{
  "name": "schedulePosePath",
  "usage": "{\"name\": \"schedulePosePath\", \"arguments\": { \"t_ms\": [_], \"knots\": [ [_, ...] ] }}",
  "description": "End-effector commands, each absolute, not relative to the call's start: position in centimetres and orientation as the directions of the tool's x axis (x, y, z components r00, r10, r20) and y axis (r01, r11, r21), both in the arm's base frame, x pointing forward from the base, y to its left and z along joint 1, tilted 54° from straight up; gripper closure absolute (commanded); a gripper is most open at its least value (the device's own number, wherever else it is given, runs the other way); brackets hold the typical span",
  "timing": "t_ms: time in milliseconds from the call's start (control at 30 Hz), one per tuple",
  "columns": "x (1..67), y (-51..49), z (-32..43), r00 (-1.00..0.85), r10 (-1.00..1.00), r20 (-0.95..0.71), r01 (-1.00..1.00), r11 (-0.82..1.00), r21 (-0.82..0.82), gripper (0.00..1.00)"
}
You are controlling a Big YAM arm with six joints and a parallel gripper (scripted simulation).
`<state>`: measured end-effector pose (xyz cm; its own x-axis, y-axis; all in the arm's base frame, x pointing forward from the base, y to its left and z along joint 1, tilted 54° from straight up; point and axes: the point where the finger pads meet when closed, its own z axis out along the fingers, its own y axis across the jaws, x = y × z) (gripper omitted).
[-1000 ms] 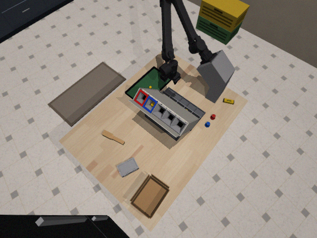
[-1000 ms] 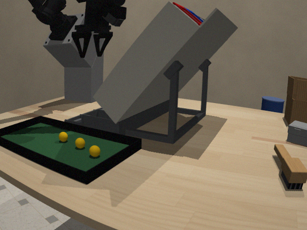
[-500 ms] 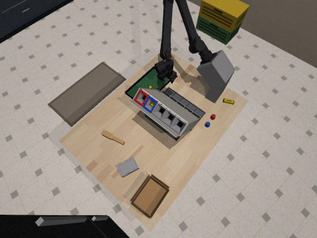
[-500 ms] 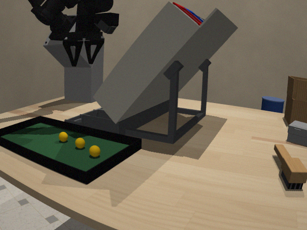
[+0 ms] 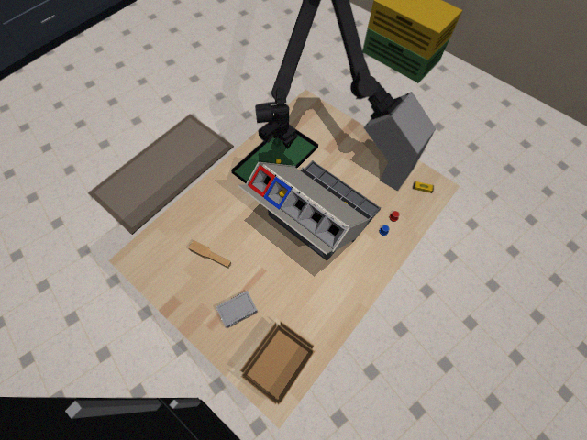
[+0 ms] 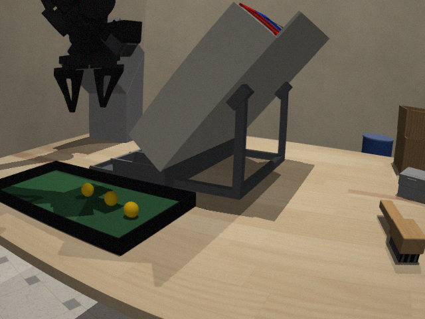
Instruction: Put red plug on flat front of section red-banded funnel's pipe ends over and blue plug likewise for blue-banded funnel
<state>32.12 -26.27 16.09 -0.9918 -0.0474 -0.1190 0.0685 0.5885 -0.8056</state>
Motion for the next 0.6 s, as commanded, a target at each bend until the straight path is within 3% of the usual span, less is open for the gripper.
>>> {"name": "schedulePosePath", "arguments": {
  "t_ms": [0, 567],
  "knots": [
    [32.6, -26.6, 16.2, -0.993, -0.084, -0.078, 0.014, 0.589, -0.808, 0.2],
    [33.2, -27.9, 17.4, -0.993, -0.103, -0.061, -0.011, 0.588, -0.809, 0.2]
  ]
}}
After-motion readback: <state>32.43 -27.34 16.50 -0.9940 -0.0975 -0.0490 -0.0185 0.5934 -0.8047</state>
